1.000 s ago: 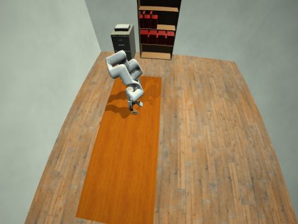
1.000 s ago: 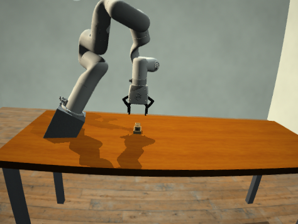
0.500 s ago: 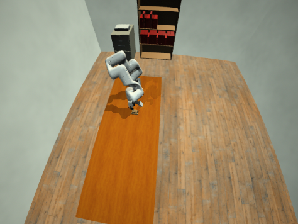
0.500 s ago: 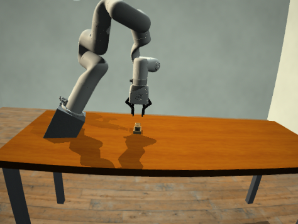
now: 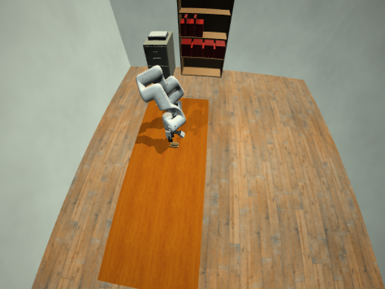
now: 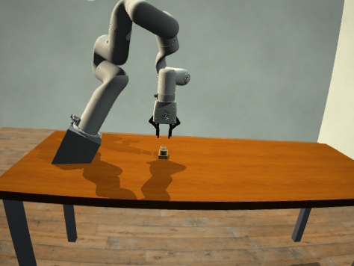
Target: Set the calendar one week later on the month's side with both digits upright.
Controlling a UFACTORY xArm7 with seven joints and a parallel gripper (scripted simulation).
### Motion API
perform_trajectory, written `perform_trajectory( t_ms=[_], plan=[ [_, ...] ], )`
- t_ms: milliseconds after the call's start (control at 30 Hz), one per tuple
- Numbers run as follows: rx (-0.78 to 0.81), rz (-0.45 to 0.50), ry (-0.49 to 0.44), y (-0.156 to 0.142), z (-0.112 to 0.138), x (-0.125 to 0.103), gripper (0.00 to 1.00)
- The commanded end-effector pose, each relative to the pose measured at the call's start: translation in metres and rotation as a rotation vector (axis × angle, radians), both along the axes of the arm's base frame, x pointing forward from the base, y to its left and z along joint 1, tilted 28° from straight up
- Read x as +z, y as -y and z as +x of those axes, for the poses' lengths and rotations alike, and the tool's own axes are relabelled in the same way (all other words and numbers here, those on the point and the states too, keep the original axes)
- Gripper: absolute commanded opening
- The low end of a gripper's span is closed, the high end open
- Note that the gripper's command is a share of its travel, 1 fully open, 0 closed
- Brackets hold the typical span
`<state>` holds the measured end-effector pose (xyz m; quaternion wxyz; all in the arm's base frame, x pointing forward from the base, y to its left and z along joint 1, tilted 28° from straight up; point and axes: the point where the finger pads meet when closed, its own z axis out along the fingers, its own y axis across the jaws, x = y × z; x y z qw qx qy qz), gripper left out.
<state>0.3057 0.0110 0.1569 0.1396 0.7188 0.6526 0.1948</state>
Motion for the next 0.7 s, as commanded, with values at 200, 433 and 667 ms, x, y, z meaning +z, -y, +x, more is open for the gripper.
perform_trajectory(
  t_ms=[200,433,667],
  plan=[
    [0.000,0.000,0.002,-0.0002,0.0005,0.0007,0.47],
    [0.000,0.001,0.001,-0.0002,0.0013,-0.0006,0.47],
    [0.001,0.001,0.000,-0.0003,0.0039,-0.0051,0.47]
  ],
)
